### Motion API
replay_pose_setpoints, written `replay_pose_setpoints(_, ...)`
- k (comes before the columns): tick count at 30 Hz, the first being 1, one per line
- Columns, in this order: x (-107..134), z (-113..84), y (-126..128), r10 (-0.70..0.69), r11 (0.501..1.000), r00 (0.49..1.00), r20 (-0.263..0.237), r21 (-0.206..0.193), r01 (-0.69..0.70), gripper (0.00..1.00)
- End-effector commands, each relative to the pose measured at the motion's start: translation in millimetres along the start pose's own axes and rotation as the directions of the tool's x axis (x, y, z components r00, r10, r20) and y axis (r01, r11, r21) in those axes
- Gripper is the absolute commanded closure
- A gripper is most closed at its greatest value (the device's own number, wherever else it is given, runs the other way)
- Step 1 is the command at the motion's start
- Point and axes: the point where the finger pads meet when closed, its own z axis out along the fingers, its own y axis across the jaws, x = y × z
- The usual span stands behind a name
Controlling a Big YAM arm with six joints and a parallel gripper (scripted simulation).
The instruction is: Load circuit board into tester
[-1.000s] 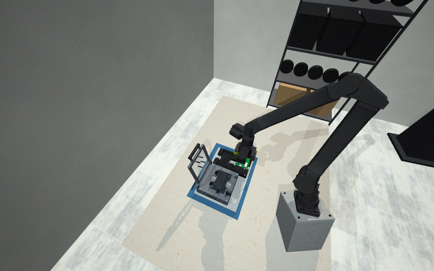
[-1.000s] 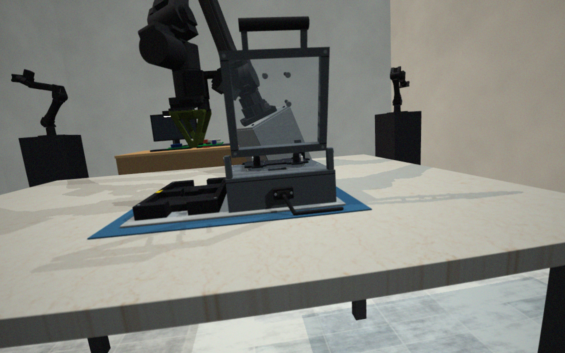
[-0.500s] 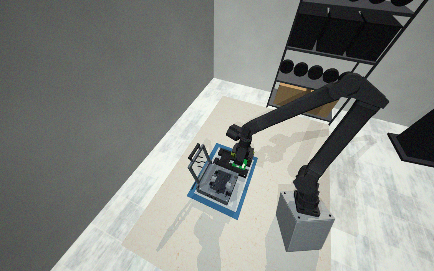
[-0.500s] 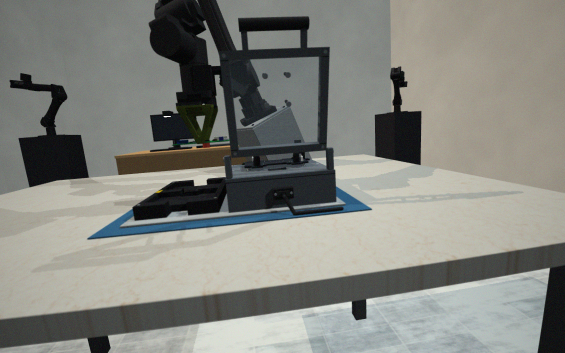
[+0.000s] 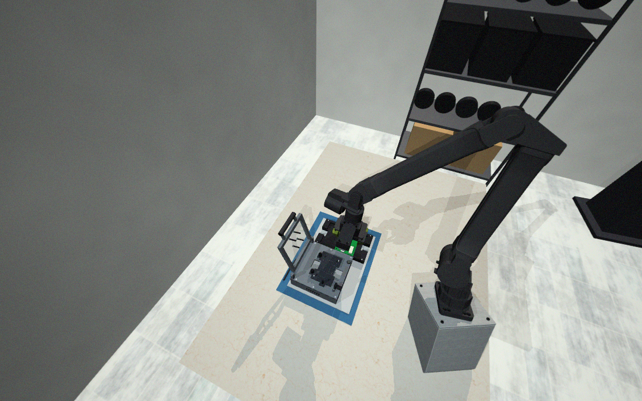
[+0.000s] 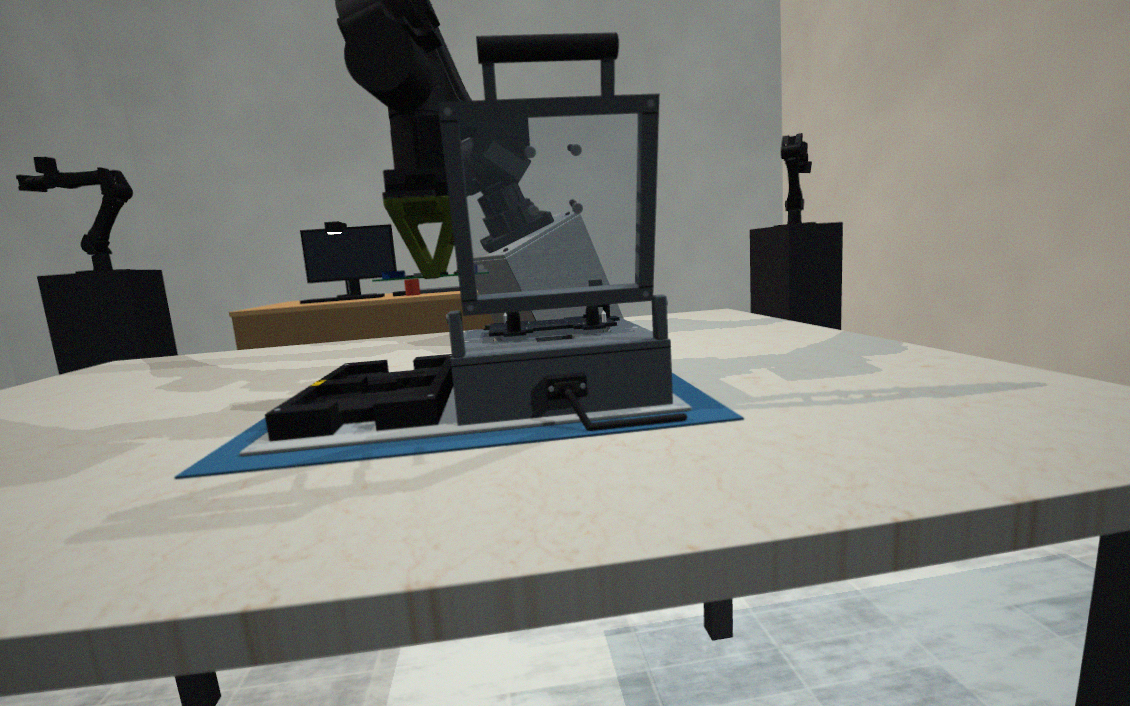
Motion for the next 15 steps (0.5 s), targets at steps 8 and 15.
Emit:
replay_pose_setpoints(8, -38.5, -11.9, -30.1, 0.022, 1.000, 1.000, 0.006, 0.022, -0.022, 0.28)
replay_pose_setpoints(15, -56.8, -13.3, -36.2, 0.021, 1.000, 1.000, 0.007, 0.022, -0.022, 0.28)
